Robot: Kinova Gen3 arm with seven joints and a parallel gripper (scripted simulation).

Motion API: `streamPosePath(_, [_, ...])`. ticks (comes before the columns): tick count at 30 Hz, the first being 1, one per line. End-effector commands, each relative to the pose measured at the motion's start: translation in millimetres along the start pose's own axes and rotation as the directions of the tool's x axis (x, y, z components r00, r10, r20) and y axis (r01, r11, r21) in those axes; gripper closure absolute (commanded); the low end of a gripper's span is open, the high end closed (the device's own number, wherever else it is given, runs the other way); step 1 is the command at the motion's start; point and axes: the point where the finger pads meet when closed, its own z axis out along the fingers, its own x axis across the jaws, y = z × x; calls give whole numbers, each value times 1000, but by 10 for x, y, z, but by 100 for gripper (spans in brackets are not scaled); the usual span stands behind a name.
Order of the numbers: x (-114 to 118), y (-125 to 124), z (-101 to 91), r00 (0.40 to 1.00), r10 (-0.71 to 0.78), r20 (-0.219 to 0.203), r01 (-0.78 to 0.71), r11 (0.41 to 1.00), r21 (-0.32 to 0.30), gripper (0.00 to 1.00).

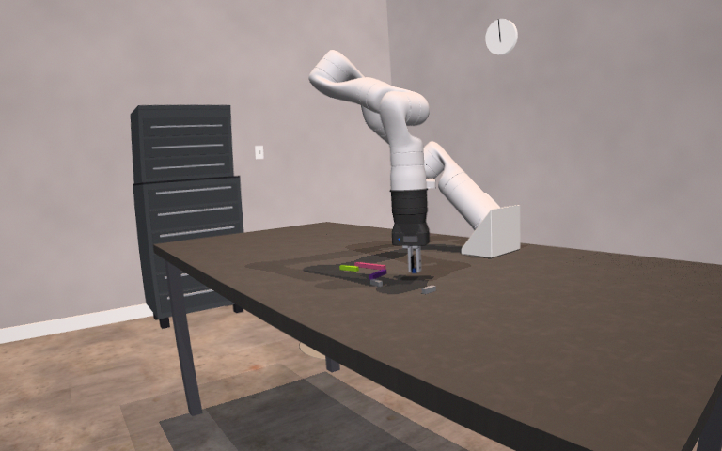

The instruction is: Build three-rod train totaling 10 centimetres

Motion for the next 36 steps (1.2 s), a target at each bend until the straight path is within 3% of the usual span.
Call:
streamPosePath(1, [26,31,-4,1000,-3,-2,3,1000,-8,76])
streamPosePath(36, [27,25,110,1000,-4,-1,4,1000,-6,76])
